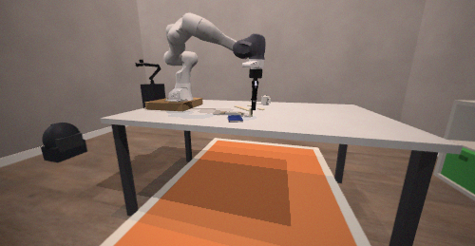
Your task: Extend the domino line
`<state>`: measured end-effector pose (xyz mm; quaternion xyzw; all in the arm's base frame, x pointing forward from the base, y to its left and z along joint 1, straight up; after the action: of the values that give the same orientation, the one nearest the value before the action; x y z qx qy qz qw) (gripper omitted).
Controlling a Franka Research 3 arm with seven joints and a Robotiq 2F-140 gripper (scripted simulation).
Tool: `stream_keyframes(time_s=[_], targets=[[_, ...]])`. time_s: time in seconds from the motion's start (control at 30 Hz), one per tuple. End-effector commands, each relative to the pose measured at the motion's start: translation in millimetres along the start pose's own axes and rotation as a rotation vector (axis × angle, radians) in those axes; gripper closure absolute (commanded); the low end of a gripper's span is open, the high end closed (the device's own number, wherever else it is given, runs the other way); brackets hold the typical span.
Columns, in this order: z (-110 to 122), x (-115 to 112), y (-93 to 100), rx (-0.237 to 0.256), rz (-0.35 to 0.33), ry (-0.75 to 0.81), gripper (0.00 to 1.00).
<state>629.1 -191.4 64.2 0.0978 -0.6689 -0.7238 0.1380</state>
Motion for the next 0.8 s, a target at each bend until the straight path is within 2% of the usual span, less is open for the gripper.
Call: stream_keyframes(time_s=[0.0,0.33,0.4,0.47,0.77], targets=[[6.2,-2.1,0.9,0.032,-0.027,-0.276,0.90],[20.3,13.1,-0.8,0.060,-0.043,-0.520,0.90],[20.3,13.1,-0.8,0.060,-0.043,-0.520,0.90],[23.4,16.3,-1.2,0.070,-0.059,-0.610,0.90],[28.9,22.9,-1.9,0.072,-0.061,-0.624,0.90]])
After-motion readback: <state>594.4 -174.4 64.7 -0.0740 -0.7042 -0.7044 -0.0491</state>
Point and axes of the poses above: the point where the finger pads meet when closed, its own y axis back along the fingers, its own z axis across the jaws, x = y × z, the point moved 5 cm from there along y, back along the fingers, and after that the axes turned 4 degrees about y, right-handed, at the moved point
